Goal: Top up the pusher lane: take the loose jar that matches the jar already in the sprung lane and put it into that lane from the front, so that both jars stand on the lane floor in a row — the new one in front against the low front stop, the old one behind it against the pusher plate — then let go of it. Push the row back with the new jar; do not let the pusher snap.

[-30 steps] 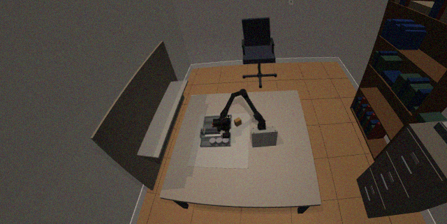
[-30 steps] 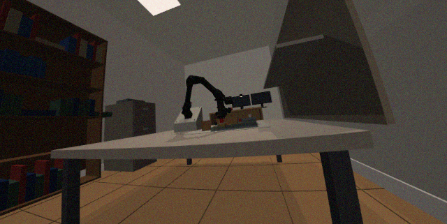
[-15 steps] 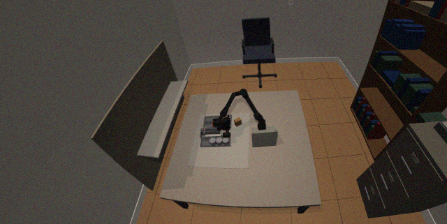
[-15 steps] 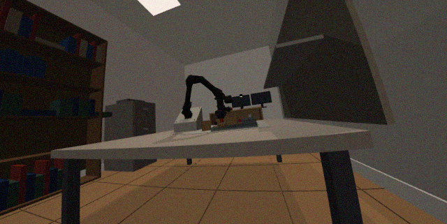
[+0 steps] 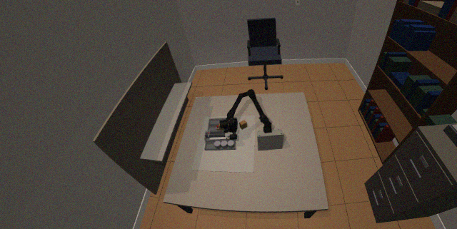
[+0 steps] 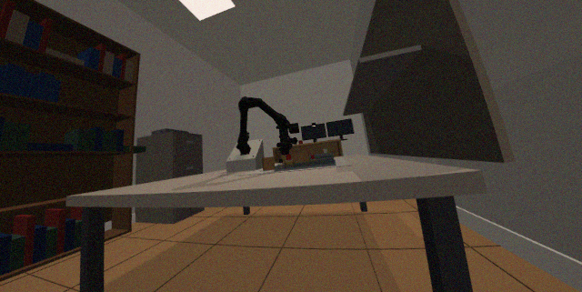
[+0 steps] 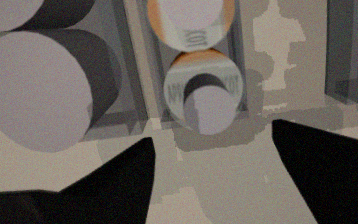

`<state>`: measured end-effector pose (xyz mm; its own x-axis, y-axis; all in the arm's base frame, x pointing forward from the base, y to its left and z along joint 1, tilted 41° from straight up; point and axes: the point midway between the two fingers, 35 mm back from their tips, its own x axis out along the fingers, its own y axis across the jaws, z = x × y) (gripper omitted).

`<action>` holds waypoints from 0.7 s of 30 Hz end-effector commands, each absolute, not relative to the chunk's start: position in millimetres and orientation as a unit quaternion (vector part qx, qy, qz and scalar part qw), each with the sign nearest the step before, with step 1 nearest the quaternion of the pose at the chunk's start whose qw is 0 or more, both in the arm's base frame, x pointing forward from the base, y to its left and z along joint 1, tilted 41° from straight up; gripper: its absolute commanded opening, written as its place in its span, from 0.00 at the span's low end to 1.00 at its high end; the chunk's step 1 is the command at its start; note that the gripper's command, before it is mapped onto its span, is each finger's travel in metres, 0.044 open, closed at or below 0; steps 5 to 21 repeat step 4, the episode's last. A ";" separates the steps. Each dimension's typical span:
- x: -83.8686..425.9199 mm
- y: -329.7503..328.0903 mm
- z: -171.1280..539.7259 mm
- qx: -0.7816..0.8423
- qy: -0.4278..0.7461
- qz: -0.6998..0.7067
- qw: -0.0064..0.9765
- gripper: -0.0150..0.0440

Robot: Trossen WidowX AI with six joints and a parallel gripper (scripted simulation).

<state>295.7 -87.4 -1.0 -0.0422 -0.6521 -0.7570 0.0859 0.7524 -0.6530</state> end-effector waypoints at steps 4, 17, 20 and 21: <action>271.5 -84.1 -2.3 -0.212 0.666 -0.279 0.658 0.75; 271.5 -84.1 -2.3 -0.212 0.666 -0.279 0.658 0.75; 271.5 -84.1 -2.3 -0.212 0.666 -0.279 0.658 0.75; 271.5 -84.1 -2.3 -0.212 0.666 -0.279 0.658 0.75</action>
